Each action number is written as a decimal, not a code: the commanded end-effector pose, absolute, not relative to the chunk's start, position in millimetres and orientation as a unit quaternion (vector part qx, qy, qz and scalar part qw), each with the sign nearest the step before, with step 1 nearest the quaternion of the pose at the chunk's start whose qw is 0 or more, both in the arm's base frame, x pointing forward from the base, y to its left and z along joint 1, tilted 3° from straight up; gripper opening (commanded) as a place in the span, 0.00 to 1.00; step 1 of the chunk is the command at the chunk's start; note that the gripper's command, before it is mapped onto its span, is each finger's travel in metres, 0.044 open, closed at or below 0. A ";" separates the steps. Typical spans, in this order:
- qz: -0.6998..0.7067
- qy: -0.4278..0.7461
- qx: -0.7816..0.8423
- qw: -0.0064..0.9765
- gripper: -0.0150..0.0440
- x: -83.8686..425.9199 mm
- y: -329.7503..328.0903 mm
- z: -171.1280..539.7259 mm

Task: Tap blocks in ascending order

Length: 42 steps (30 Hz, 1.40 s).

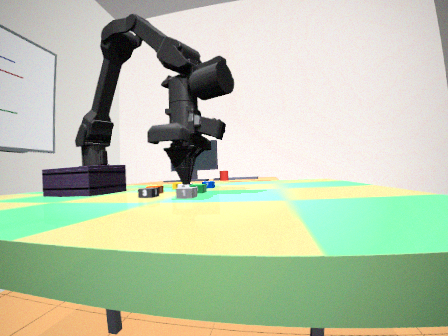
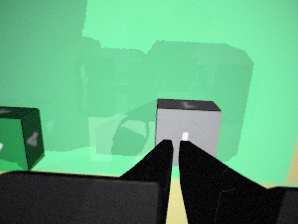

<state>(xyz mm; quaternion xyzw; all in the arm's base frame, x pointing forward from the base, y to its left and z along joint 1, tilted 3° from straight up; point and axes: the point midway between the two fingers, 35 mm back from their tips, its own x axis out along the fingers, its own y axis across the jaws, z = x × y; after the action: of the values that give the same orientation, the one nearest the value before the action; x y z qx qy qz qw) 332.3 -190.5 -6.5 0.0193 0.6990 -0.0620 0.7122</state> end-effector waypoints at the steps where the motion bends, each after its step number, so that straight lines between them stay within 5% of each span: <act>1: -0.060 0.700 0.019 0.711 0.29 330.9 -190.0 -14.7; 28: -0.059 0.700 0.019 0.711 0.29 328.3 -183.5 94.2; 37: -0.059 0.703 0.020 0.709 0.29 244.1 -159.4 91.4; 42: -0.059 0.703 0.020 0.708 0.29 237.3 -156.9 90.1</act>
<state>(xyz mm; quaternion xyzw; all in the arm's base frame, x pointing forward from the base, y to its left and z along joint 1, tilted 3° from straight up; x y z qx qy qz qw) 245.7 -160.7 93.4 0.0206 0.7020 -0.0618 0.7092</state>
